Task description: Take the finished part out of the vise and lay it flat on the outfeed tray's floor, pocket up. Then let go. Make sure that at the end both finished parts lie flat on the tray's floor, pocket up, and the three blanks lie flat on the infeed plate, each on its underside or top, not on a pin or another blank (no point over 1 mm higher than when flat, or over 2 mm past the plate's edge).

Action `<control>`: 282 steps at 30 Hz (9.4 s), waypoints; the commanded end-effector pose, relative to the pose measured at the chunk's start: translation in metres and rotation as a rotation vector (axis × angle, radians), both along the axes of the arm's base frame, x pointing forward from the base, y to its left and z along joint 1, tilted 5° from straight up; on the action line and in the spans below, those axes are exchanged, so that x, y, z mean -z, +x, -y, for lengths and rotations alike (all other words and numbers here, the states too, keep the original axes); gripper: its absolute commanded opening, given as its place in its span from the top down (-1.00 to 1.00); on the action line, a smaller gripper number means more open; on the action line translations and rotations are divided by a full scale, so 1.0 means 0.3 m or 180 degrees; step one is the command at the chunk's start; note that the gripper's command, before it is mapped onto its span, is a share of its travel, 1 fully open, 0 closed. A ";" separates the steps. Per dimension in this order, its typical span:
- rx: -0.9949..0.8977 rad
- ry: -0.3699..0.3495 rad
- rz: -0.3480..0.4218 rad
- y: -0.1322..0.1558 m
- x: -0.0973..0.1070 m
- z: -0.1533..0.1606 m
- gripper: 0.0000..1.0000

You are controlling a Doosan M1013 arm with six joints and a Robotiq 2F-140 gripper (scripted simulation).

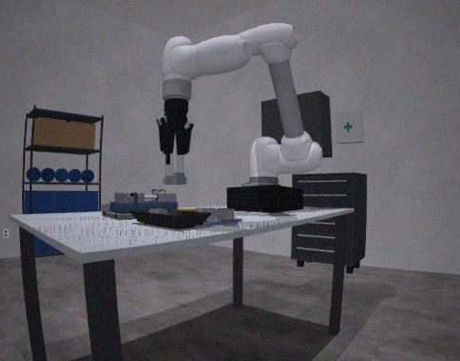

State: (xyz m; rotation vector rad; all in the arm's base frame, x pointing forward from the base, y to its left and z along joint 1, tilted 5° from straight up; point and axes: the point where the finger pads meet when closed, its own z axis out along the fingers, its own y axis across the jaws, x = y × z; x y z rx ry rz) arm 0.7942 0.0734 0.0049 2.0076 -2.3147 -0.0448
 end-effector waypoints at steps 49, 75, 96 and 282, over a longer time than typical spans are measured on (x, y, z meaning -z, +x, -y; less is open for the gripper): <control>-0.0024 0.0001 -0.0002 0.004 0.006 -0.067 1.00; -0.0024 0.0001 -0.0002 -0.002 0.097 -0.065 1.00; -0.0024 0.0001 -0.0002 -0.012 0.218 -0.061 1.00; -0.0024 0.0001 -0.0002 -0.024 0.378 -0.057 0.20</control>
